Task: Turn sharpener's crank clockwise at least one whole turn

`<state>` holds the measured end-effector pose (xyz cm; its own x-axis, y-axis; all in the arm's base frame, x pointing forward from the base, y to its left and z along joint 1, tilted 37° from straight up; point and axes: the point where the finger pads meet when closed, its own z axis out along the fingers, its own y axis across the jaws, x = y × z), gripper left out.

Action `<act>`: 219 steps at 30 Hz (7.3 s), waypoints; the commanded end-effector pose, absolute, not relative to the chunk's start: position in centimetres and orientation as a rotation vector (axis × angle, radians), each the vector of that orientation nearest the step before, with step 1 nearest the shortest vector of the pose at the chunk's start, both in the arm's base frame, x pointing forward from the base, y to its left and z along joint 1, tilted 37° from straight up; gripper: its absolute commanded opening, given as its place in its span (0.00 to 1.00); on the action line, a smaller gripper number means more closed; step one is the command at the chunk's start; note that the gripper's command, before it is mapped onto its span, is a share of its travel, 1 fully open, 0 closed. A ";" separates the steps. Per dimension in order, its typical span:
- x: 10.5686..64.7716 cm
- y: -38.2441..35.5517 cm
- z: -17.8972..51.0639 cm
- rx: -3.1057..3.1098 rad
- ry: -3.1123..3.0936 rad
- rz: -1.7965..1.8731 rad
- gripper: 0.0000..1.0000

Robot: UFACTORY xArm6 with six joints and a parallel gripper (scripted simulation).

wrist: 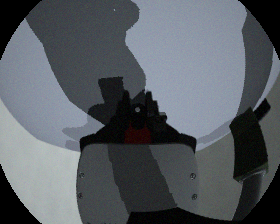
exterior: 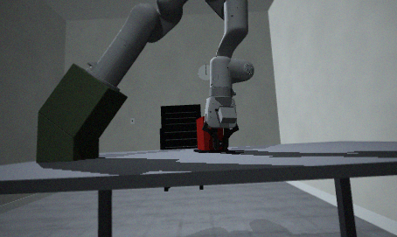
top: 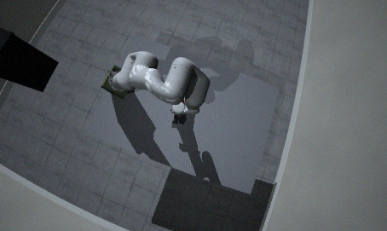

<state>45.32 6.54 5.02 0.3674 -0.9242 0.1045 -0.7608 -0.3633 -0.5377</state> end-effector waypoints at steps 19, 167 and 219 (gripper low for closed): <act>42.8 5.4 3.8 -2.203 1.471 -0.675 0.00; 38.5 5.5 13.0 -2.202 1.471 -0.676 0.00; 38.7 5.7 13.2 -2.203 1.471 -0.675 0.54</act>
<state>38.70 5.64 13.09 0.3358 -0.9288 0.1567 -0.7285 -0.3615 -0.5819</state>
